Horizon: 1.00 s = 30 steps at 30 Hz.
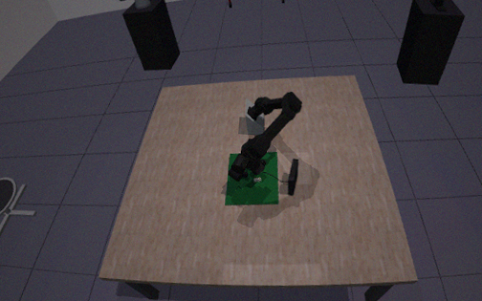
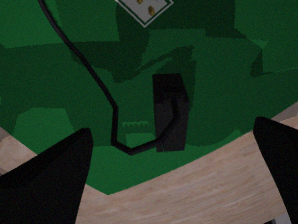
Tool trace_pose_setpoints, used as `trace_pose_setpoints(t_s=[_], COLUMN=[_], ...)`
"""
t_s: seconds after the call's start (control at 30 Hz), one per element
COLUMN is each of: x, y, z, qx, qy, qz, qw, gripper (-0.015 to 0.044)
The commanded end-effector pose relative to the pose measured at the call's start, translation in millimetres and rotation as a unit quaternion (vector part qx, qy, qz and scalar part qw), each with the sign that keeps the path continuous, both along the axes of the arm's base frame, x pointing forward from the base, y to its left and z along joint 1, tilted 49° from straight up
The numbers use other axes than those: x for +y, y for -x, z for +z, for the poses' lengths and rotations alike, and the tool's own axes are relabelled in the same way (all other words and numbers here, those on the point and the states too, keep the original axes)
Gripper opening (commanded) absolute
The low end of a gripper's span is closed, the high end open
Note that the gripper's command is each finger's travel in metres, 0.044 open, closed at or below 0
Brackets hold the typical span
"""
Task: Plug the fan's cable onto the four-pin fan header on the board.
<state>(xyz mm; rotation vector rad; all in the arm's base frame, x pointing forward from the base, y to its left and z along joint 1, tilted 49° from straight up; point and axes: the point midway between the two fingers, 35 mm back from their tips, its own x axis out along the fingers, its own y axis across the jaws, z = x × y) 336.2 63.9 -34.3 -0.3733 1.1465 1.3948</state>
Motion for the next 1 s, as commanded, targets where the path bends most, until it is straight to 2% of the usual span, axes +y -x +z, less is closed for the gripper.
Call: trace_pose_setpoints(t_s=[0.0, 0.4, 0.63, 0.97], x=[6.4, 16.7, 14.7, 14.7], y=[1.8, 4.0, 3.2, 3.2], z=[-5.0, -13.7, -12.3, -12.3], qx=[0.002, 0.002, 0.001, 0.001], qy=[-0.002, -0.003, -0.001, -0.001], qz=[-0.001, -0.001, 0.001, 0.001], qw=[1.000, 1.000, 1.000, 1.000], gripper=[0.0440, 0.0440, 0.0256, 0.0190])
